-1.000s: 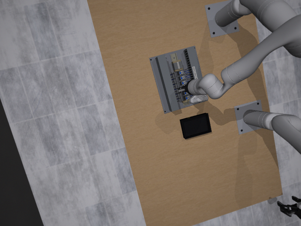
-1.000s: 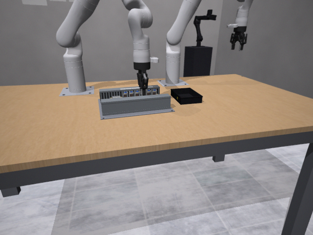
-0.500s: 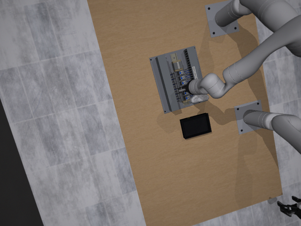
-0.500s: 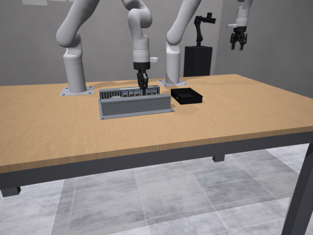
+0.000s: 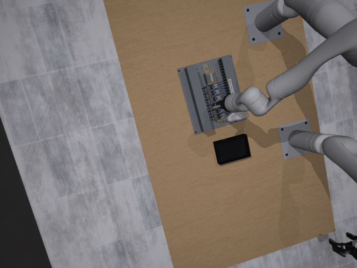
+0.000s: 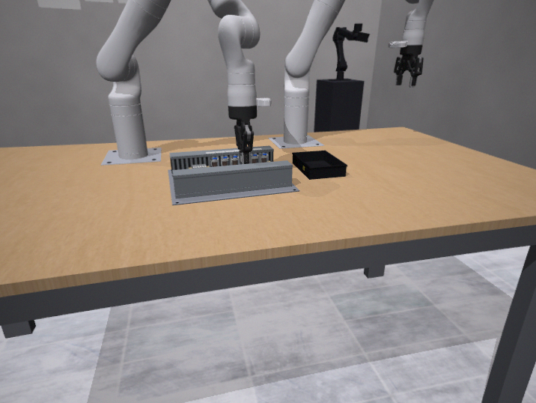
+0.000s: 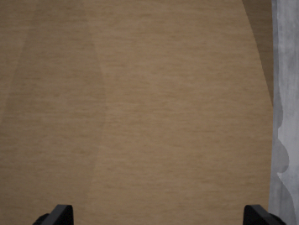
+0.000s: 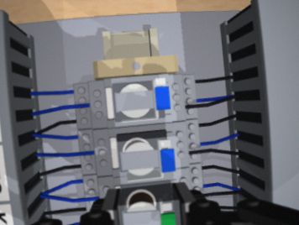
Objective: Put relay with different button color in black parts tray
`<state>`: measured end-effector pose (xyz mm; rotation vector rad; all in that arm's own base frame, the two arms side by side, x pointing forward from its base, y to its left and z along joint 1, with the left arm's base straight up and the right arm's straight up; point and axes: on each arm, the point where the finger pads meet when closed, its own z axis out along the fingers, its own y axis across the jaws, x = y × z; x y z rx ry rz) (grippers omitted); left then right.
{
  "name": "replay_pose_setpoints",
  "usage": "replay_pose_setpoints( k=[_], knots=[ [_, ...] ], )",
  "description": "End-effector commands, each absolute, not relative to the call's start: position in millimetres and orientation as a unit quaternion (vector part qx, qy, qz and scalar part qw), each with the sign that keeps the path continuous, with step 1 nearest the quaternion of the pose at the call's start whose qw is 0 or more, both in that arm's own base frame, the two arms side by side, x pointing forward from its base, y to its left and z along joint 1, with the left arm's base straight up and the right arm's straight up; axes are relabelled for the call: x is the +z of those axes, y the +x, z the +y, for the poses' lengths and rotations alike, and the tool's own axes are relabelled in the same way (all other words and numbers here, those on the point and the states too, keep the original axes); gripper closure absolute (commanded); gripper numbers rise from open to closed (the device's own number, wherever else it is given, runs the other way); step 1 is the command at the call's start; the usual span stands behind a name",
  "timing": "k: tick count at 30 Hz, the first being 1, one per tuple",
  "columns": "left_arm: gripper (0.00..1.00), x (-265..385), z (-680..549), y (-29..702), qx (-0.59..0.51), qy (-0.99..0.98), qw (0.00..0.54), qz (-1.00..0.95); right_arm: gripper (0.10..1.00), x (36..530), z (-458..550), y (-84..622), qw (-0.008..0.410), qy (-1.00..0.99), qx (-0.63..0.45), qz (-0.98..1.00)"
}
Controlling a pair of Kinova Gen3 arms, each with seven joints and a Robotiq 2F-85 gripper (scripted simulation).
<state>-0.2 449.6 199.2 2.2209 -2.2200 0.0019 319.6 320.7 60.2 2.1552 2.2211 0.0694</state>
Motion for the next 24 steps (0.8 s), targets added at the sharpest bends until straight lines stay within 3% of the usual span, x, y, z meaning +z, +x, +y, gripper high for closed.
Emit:
replay_pose_setpoints(
  k=[1, 24],
  knots=[
    [0.001, 200.0, 450.0, -0.2, 0.000, 0.707, 0.000, -0.707, 1.000, 61.0, 321.1, 319.8, 0.026, 0.696, 0.027, 0.717],
    [0.001, 200.0, 450.0, -0.2, 0.000, 0.707, 0.000, -0.707, 1.000, 61.1, 321.1, 319.0, 0.037, 0.695, 0.038, 0.717]
  ],
)
